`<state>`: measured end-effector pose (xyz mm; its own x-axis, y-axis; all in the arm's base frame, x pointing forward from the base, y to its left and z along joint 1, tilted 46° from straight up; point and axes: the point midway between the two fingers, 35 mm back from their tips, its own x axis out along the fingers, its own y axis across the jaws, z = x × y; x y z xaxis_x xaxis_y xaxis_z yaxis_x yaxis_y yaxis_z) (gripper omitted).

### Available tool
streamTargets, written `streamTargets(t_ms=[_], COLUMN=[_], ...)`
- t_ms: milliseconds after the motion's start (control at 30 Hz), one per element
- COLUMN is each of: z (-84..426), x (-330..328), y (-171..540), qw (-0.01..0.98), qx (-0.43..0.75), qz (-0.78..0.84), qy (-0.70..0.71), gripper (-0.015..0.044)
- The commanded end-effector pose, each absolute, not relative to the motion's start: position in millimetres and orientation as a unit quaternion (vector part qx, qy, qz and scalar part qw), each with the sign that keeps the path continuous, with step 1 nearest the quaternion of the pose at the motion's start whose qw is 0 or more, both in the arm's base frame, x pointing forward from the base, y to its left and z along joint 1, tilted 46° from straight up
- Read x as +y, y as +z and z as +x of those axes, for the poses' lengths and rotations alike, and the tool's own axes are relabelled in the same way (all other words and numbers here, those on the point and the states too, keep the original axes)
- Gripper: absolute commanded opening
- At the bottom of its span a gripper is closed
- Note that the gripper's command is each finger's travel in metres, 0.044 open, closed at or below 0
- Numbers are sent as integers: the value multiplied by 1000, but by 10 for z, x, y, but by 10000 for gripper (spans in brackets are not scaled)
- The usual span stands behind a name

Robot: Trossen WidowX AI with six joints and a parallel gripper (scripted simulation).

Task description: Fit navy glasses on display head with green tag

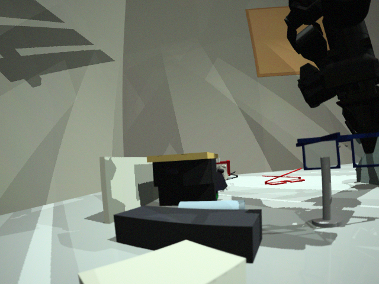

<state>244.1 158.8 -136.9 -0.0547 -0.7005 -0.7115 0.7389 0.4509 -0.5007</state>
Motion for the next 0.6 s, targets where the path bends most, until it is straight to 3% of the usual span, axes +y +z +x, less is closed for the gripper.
streamTargets(t_ms=[0, 567], z=[2411, 2310], x=[1423, 1413], y=[-1508, -1536], qw=[686, 686], qx=[503, 503], qz=[13, 13], qy=[-526, -526], gripper=[0, 0])
